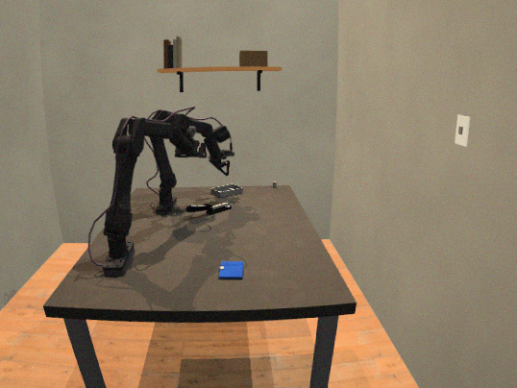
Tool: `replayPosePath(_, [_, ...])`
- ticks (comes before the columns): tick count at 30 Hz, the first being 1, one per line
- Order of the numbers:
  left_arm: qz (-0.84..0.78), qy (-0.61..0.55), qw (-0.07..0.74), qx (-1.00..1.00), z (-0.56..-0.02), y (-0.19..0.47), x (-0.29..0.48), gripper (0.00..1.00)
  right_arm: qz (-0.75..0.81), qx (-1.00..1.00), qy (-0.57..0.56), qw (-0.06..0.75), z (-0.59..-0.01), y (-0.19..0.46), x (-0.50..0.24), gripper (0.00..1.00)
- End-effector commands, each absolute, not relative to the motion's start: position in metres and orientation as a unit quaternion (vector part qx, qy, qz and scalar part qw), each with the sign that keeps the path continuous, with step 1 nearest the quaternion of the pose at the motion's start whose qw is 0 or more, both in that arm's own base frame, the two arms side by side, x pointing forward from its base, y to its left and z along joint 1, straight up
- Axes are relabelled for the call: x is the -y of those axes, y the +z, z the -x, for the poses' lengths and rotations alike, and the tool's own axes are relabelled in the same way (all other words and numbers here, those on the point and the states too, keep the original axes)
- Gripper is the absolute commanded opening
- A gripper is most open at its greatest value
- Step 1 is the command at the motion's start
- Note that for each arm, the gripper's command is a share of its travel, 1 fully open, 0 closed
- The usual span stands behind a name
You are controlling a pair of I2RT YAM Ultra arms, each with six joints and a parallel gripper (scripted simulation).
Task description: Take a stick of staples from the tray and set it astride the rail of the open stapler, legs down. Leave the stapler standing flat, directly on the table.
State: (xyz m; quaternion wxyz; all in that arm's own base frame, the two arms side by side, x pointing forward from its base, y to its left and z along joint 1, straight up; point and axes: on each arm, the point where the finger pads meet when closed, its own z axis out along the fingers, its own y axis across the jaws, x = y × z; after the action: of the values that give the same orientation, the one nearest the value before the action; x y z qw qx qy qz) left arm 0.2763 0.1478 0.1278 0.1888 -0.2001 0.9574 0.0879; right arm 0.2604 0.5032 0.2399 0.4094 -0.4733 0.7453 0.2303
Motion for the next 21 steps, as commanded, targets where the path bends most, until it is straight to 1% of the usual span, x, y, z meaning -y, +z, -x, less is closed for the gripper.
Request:
replayPosePath(1, [0.221,0.088,0.227,-0.944,-0.280,0.136,-0.168,1.00,0.496,-0.735,0.233,0.399,-0.253,0.261,-0.513,1.00])
replayPosePath(10, [0.282,0.099,0.234,-0.925,-0.270,0.141,-0.207,1.00,0.492,-0.728,0.241,0.411,-0.253,0.273,-0.524,1.00])
replayPosePath(21, [0.292,0.100,0.230,-0.923,-0.265,0.142,-0.206,1.00,0.490,-0.730,0.240,0.411,-0.255,0.273,-0.520,1.00])
